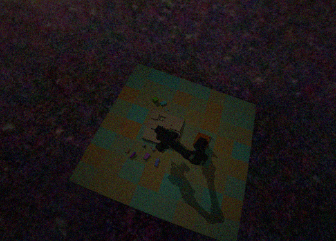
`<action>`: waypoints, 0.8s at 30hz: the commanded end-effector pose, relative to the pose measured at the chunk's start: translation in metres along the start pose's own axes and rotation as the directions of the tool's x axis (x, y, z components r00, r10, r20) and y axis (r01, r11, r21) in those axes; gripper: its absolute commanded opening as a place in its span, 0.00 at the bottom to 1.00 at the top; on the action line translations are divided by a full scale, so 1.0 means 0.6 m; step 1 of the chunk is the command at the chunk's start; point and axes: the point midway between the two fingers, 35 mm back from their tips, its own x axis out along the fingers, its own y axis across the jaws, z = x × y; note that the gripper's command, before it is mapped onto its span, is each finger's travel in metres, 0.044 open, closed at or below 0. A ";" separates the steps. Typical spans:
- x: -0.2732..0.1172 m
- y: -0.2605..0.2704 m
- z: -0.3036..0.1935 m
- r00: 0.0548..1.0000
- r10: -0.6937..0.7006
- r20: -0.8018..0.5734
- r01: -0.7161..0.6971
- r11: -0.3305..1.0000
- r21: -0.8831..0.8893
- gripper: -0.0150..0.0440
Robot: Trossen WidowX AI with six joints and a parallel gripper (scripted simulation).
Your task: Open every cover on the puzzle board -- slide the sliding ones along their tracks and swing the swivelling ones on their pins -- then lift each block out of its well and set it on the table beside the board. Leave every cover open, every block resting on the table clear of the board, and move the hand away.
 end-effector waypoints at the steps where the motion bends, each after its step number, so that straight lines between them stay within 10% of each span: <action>1: -0.003 0.023 -0.013 1.000 0.011 -0.001 -0.011 1.000 -0.001 0.39; 24: 0.036 0.054 -0.027 1.000 0.015 -0.007 -0.015 1.000 -0.004 0.39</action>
